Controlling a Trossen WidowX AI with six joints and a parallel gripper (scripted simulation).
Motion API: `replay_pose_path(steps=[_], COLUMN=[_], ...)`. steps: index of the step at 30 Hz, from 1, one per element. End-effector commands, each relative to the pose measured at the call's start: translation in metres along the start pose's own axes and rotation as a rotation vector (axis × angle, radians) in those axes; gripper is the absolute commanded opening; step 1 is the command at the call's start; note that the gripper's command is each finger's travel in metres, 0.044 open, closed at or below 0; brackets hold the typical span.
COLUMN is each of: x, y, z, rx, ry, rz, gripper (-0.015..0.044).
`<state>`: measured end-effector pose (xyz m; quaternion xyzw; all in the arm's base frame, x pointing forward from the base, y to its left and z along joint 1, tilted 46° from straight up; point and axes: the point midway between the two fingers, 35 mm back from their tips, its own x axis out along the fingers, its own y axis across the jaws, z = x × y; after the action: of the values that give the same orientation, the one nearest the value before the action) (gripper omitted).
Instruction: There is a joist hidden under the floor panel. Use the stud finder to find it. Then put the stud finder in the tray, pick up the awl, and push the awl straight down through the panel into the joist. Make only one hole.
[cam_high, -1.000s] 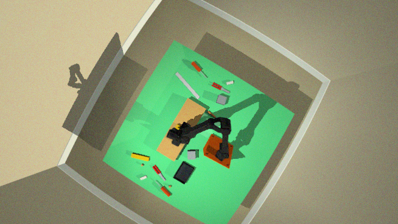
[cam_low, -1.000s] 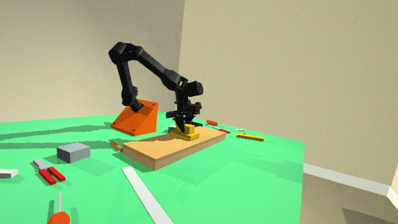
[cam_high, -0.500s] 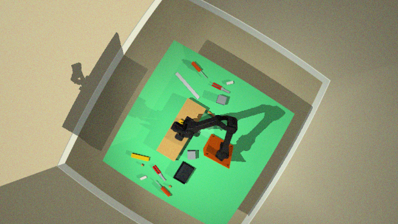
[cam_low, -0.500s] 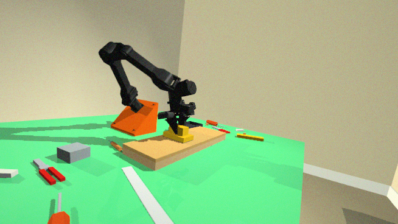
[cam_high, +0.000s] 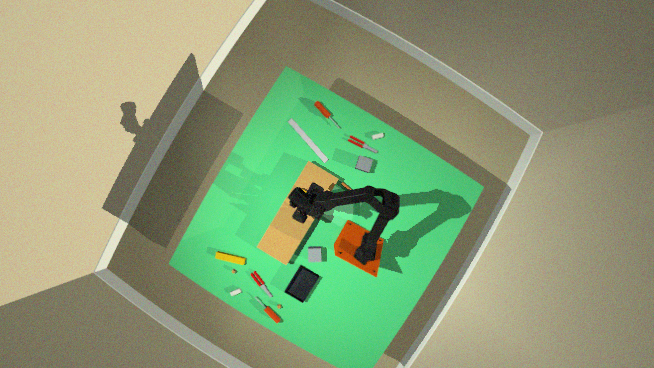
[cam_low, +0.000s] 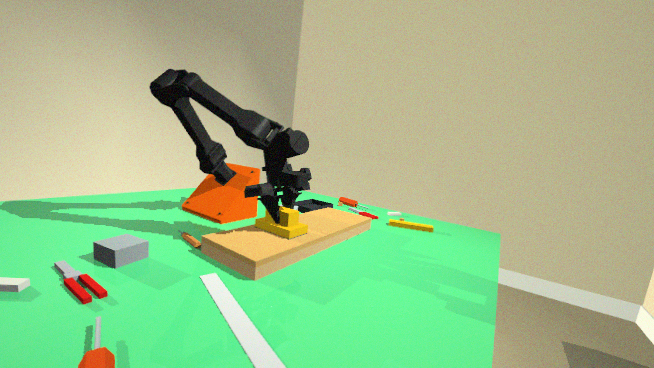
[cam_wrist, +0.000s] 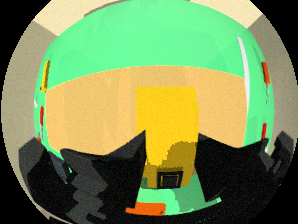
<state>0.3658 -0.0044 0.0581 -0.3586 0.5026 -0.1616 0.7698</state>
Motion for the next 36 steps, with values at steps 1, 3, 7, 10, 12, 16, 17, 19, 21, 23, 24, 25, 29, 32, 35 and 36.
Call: replay_pose_path(steps=[1,3,7,10,12,16,17,19,21,23,24,25,29,32,35,36], x=[0.0,0.0,0.0,0.0,0.0,0.0,0.0,0.0,0.0,-0.001,-0.001,-0.001,-0.001,-0.001,-0.001,-0.001], y=[-0.015,-0.022,-0.034,-0.044,-0.05,-0.063,-0.066,-0.072,-0.079,-0.085,-0.088,-0.091,-0.104,-0.113,-0.114,-0.114], z=[0.0,0.0,0.0,0.0,0.0,0.0,0.0,0.0,0.0,0.0,0.0,0.0,0.0,0.0,0.0,0.0], rx=[0.003,0.003,0.003,0.003,0.003,0.003,0.003,0.003,0.003,0.003,0.003,0.003,0.003,0.003,0.003,0.003], ry=[0.002,0.002,0.002,0.002,0.002,0.002,0.001,0.001,0.001,0.001,0.001,0.001,0.001,0.001,0.001,0.001], rz=[-0.006,-0.007,-0.007,-0.008,-0.008,-0.009,-0.009,-0.009,-0.01,-0.01,-0.01,-0.01,-0.011,-0.012,-0.012,-0.012], gripper=[0.0,0.0,0.0,0.0,0.0,0.0,0.0,0.0,0.0,0.0,0.0,0.0,0.0,0.0,0.0,0.0])
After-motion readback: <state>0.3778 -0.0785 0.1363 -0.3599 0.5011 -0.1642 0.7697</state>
